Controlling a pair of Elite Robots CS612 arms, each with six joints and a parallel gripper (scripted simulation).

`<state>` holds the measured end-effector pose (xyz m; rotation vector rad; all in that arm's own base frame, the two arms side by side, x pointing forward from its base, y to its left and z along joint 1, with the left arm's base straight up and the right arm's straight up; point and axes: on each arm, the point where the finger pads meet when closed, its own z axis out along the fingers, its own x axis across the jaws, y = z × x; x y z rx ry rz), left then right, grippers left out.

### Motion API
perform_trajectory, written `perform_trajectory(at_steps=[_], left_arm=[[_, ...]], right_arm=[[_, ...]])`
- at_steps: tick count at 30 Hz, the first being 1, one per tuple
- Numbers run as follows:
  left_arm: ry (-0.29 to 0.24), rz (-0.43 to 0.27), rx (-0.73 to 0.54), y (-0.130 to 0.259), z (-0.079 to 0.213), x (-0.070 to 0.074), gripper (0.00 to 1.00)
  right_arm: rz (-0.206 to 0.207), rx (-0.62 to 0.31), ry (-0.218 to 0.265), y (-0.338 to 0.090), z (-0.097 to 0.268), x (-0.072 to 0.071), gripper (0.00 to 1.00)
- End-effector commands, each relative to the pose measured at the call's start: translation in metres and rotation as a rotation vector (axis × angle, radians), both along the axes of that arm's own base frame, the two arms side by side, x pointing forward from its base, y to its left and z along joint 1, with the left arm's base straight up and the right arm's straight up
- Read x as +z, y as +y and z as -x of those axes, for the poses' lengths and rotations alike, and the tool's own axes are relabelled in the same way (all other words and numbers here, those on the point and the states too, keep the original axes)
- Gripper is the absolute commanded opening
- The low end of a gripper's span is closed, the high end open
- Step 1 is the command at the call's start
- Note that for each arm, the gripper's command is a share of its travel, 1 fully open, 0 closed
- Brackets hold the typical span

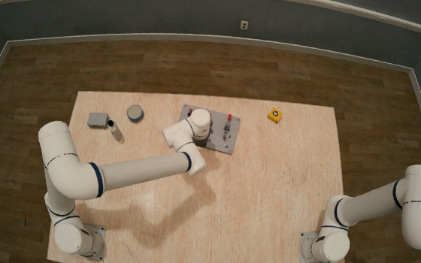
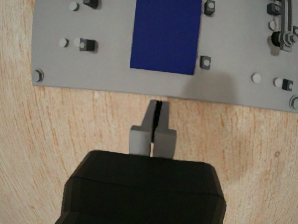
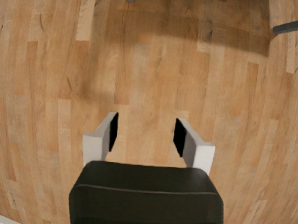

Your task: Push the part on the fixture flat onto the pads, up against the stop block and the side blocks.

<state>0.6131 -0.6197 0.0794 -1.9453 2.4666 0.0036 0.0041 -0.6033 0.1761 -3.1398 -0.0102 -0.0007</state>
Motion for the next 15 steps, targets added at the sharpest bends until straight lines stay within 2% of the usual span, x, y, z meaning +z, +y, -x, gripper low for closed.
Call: perform_trajectory(at_steps=[1, 15], left_arm=[[-0.001, 0.002, 0.0, -0.0007, -0.0004, 0.0011, 0.0], [-0.001, 0.002, 0.0, 0.0006, -0.0028, 0.001, 0.0]], right_arm=[[0.002, 0.0, 0.0, -0.0007, 0.0002, 0.0009, 1.0], [0.002, 0.0, 0.0, -0.0007, 0.0002, 0.0009, 1.0]])
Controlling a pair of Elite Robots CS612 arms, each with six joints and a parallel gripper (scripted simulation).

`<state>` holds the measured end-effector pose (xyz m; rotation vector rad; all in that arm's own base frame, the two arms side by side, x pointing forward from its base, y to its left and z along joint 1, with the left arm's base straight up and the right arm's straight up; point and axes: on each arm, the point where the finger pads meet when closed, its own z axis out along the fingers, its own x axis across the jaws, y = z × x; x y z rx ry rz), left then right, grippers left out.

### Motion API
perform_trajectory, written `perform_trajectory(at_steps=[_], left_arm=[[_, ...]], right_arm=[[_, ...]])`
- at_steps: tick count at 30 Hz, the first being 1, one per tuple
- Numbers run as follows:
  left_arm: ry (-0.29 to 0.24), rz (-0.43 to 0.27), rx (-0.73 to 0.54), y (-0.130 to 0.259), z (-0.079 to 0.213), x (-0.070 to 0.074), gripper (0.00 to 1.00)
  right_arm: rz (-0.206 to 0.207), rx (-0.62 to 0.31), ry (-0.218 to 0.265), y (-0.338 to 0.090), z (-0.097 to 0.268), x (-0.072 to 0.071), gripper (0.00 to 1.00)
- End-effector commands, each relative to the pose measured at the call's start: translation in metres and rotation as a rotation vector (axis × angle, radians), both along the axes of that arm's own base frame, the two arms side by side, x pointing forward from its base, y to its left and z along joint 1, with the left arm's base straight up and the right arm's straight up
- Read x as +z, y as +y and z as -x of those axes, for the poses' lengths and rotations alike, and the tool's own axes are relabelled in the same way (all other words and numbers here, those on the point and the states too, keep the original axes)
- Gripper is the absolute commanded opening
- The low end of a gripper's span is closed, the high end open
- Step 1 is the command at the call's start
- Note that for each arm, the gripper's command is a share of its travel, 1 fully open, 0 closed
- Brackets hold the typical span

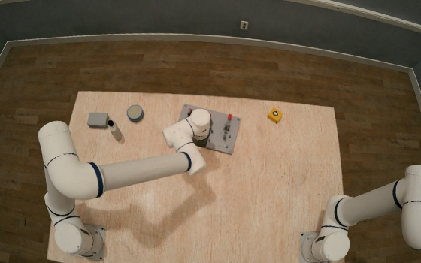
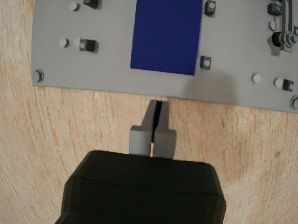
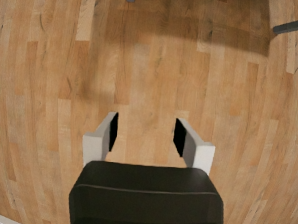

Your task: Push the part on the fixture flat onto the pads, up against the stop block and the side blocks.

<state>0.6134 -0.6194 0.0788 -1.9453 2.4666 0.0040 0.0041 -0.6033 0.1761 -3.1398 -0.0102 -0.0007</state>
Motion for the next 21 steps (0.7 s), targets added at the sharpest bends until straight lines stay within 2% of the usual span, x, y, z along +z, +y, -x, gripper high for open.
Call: perform_trajectory(at_steps=[1, 21], left_arm=[[-0.001, 0.002, 0.0, 0.0, -0.002, 0.002, 0.0], [-0.001, 0.002, 0.0, 0.023, -0.046, 0.002, 0.0]], right_arm=[[0.002, 0.0, 0.0, -0.001, 0.0, 0.001, 1.0], [0.002, 0.0, 0.0, -0.001, 0.0, 0.001, 1.0]])
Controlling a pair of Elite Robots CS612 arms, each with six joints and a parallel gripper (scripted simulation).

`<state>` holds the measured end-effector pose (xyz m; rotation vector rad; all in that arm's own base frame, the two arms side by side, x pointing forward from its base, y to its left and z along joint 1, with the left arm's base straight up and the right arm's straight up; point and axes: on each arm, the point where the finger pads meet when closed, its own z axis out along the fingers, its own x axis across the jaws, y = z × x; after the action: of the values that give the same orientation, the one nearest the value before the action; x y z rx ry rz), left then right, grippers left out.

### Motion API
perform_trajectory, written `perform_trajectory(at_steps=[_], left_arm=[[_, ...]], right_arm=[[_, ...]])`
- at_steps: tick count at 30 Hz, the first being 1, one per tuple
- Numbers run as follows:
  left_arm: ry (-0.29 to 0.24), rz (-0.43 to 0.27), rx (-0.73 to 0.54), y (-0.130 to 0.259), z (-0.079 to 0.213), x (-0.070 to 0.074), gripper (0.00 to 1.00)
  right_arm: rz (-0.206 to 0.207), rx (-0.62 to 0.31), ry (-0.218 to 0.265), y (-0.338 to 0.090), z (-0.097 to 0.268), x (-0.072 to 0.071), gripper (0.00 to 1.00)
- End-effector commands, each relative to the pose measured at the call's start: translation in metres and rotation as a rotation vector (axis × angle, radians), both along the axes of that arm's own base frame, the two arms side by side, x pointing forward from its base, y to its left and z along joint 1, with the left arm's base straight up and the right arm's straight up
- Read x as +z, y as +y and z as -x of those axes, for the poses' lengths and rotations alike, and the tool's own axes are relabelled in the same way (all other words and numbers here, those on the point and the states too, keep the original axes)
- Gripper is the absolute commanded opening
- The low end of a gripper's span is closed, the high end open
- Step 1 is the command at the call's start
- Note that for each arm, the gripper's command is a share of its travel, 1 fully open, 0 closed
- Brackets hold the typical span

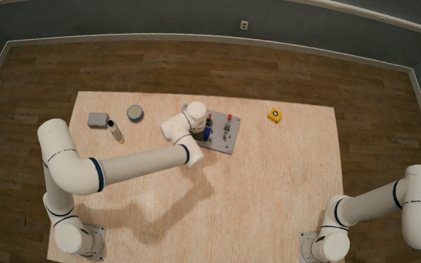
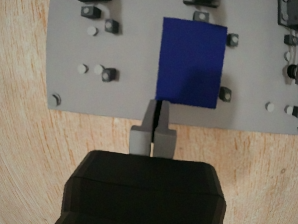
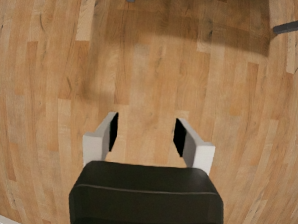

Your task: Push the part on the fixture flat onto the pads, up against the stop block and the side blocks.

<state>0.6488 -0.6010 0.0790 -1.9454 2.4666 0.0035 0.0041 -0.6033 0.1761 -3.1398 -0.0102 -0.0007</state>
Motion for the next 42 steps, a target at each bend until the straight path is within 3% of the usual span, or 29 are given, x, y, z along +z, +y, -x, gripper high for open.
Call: perform_trajectory(at_steps=[1, 13, 32, 42], left_arm=[[-0.001, 0.002, 0.0, 0.006, -0.014, 0.001, 0.0], [-0.001, 0.002, 0.0, 0.022, -0.044, 0.001, 0.0], [-0.001, 0.002, 0.0, 0.024, -0.048, -0.002, 0.0], [-0.001, 0.002, 0.0, 0.024, -0.048, -0.021, 0.0]], right_arm=[[0.002, 0.0, 0.0, -0.001, 0.0, 0.001, 1.0], [0.002, 0.0, 0.0, -0.001, 0.0, 0.001, 1.0], [0.002, 0.0, 0.0, -0.001, 0.0, 0.001, 1.0], [0.002, 0.0, 0.0, -0.001, 0.0, 0.001, 1.0]])
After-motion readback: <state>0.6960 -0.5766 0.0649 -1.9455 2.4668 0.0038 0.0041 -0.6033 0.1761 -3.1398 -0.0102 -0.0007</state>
